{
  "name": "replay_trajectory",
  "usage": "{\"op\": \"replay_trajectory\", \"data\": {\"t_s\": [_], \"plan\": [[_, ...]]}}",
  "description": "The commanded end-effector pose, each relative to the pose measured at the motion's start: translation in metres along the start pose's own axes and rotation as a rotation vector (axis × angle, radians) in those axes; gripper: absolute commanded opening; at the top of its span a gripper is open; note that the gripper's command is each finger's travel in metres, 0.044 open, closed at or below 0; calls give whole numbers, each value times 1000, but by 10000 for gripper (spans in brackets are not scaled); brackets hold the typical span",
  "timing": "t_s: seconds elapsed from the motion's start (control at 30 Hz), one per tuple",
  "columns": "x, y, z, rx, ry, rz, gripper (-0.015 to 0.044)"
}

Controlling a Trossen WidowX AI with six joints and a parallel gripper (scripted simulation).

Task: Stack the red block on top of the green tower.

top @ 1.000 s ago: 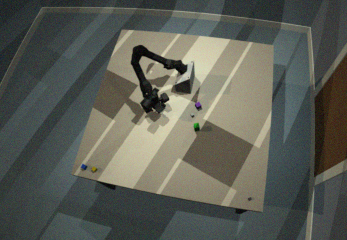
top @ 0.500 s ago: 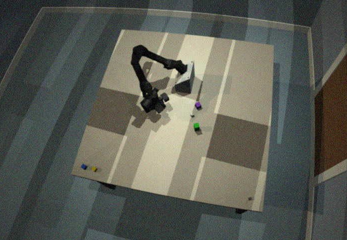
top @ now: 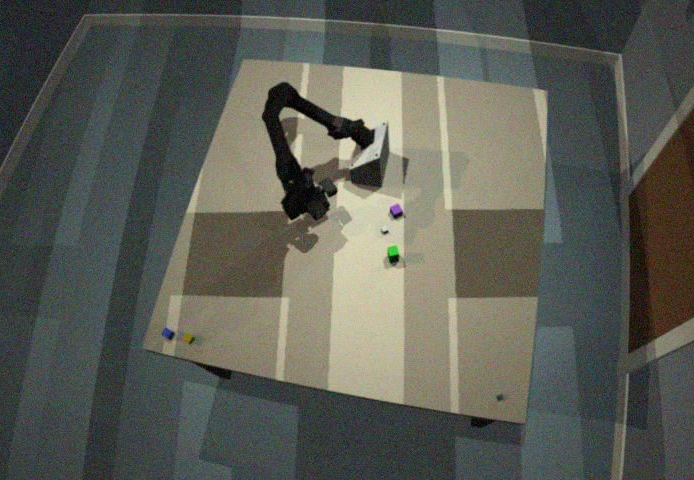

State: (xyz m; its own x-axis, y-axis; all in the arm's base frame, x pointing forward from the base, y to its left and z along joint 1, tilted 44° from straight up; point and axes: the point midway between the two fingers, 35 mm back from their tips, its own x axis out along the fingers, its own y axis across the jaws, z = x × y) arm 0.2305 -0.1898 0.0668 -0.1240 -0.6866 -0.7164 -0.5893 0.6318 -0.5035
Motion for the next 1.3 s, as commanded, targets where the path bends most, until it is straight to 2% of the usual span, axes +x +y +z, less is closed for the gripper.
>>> {"op": "replay_trajectory", "data": {"t_s": [0.0, 0.4, 0.7, 1.27], "plan": [[-19, -2, 0, 6, 0, -6, 0], [-70, -2, 0, 6, -1, -5, 0], [-71, -1, 3, 5, -2, -5, 0], [-84, 4, 81, -5, -34, -7, 0]]}}
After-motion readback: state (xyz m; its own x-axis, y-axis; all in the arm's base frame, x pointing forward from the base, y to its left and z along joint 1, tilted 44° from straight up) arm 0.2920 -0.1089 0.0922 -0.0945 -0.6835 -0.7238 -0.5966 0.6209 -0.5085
